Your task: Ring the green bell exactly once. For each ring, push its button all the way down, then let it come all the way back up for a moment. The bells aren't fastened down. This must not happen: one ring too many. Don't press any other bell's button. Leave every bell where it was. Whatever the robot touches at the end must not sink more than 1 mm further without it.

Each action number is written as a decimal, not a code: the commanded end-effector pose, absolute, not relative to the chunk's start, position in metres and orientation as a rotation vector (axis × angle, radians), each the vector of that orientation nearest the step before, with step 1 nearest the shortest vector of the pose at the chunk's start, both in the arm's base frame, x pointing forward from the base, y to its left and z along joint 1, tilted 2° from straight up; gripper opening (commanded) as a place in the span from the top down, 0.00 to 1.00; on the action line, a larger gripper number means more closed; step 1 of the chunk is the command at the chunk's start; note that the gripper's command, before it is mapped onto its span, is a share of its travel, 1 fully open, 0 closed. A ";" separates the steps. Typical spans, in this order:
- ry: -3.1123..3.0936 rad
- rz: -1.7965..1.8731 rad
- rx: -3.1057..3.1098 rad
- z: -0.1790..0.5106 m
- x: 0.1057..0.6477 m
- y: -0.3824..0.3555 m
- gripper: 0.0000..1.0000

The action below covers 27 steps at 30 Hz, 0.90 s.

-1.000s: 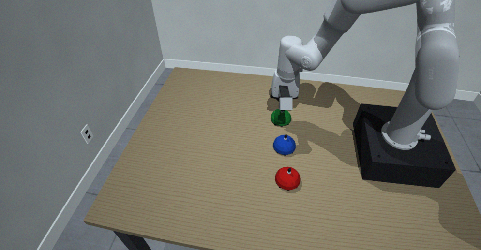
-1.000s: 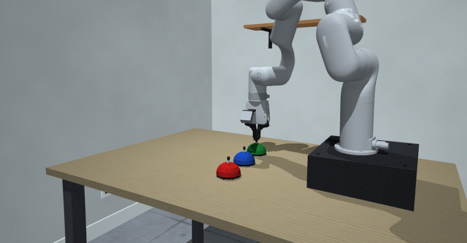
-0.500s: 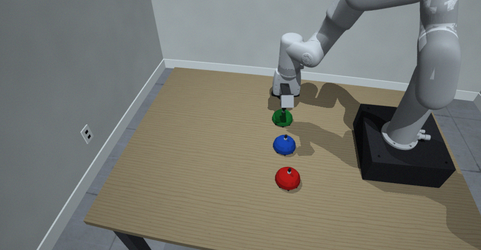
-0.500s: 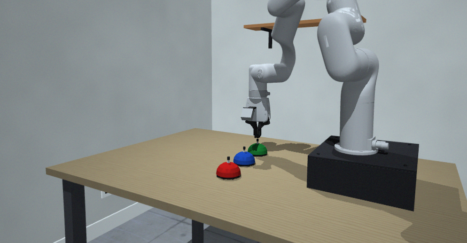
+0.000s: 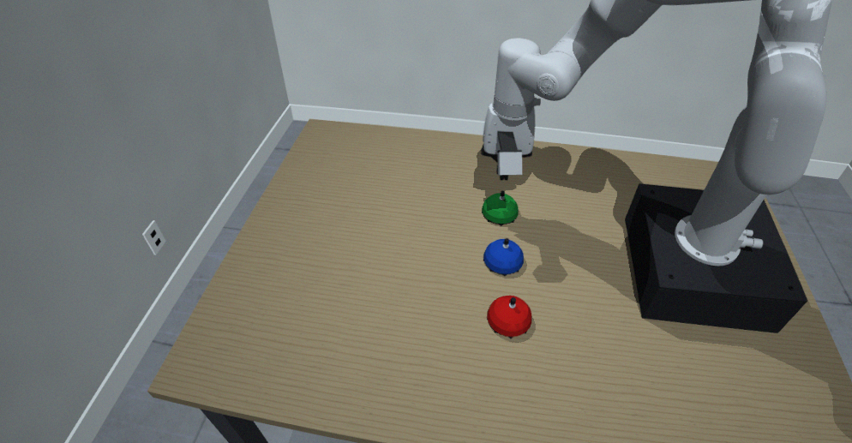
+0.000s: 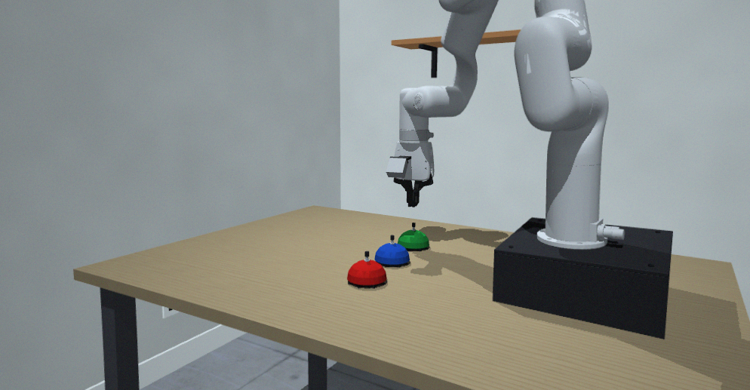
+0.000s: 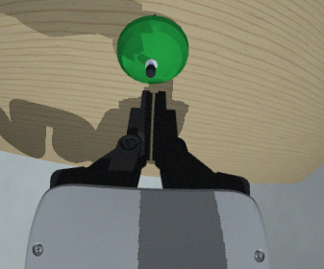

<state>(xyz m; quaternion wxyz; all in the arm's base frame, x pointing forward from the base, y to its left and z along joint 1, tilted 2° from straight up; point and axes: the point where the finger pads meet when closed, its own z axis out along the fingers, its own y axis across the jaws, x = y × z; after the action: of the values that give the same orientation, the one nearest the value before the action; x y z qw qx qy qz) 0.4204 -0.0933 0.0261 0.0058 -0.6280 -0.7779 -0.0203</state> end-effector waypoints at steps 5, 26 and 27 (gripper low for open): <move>-2.437 -0.066 -1.968 0.040 0.421 -0.094 1.00; -2.437 -0.066 -1.968 0.046 0.421 -0.094 1.00; -2.437 -0.066 -1.968 0.046 0.421 -0.094 1.00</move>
<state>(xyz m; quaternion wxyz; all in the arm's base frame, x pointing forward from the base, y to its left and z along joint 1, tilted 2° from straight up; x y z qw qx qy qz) 0.4198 -0.0939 0.0442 0.0062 -0.6280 -0.7779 -0.0202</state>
